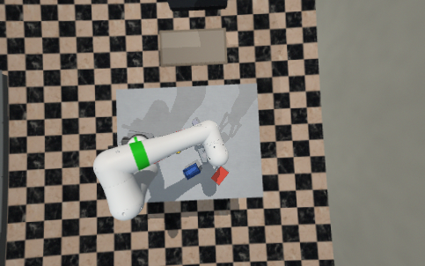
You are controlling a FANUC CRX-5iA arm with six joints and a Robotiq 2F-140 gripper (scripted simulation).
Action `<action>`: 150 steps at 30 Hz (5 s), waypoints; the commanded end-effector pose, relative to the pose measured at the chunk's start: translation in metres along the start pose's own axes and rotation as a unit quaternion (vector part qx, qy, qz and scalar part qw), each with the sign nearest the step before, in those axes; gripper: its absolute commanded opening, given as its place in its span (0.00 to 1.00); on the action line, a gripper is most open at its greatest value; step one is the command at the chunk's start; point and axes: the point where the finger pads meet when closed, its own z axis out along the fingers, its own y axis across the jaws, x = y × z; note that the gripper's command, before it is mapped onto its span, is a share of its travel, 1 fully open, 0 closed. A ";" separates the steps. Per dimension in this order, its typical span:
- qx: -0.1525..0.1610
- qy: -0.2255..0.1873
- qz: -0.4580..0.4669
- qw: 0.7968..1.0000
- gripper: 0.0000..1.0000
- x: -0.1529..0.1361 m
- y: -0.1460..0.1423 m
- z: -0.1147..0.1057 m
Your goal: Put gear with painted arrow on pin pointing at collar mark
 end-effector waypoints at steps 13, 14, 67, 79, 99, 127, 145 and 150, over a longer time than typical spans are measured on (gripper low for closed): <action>0.000 0.000 0.000 1.000 0.00 0.000 0.000 0.000; 0.000 0.000 0.000 1.000 0.00 0.000 0.000 0.000; 0.000 0.000 0.214 0.977 0.00 0.010 -0.110 0.000; 0.000 0.000 0.338 0.941 0.00 0.010 -0.110 0.000; 0.000 0.000 0.350 0.937 0.00 0.010 -0.110 0.000; 0.000 0.000 0.350 0.937 0.00 0.010 -0.110 0.002; 0.000 0.000 0.350 0.937 0.00 0.010 -0.110 0.022; 0.000 0.000 0.350 0.937 0.00 0.010 -0.110 0.022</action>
